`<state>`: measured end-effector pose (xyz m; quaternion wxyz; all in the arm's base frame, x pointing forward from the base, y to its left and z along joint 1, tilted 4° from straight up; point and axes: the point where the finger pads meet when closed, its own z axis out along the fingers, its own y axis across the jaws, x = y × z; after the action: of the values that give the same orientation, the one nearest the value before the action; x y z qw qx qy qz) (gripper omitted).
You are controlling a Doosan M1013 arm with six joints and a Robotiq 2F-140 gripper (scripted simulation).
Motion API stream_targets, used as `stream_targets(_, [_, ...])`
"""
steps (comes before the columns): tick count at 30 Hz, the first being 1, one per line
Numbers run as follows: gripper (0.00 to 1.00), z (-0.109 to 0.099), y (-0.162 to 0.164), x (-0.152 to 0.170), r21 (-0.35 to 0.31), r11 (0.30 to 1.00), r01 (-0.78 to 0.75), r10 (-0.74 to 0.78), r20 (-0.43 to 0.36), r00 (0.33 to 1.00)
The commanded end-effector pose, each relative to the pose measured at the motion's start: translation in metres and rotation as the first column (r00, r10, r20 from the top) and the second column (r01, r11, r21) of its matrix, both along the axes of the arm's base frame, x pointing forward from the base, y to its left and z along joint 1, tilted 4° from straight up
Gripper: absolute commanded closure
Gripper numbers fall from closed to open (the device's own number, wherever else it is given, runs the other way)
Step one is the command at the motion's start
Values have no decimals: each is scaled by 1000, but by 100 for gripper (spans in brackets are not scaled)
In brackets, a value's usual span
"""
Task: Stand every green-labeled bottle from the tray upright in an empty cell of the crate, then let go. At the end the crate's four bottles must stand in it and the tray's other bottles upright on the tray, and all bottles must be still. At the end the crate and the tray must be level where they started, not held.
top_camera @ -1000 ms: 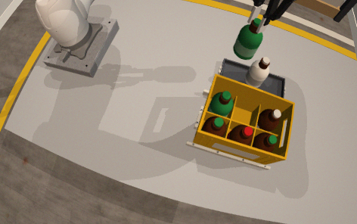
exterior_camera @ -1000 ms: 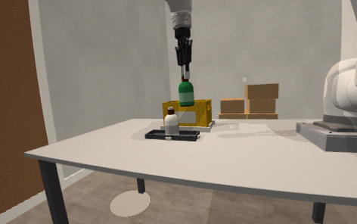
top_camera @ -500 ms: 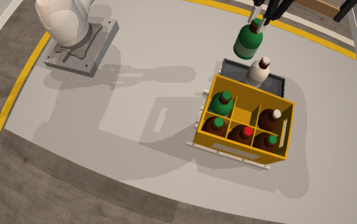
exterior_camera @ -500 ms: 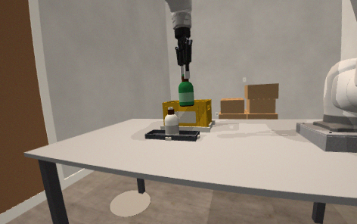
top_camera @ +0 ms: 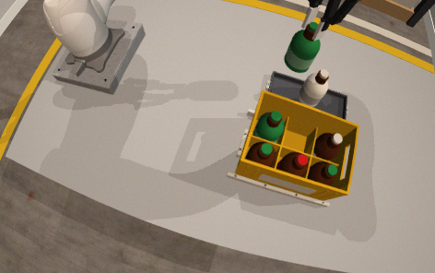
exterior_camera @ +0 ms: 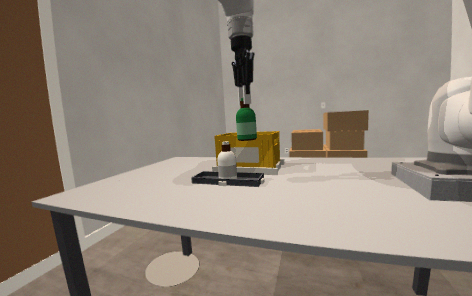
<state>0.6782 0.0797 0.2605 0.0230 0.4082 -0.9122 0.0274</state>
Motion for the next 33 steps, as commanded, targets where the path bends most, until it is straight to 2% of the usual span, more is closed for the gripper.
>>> stream_targets(1, [100, 4, 4, -1, 7, 1000, 6, -6, 3, 1000])
stream_targets(14, [100, 6, 4, -1, 7, 1000, 6, -6, 3, 1000])
stream_targets(33, [100, 23, 6, -1, 7, 1000, 6, -6, 3, 1000])
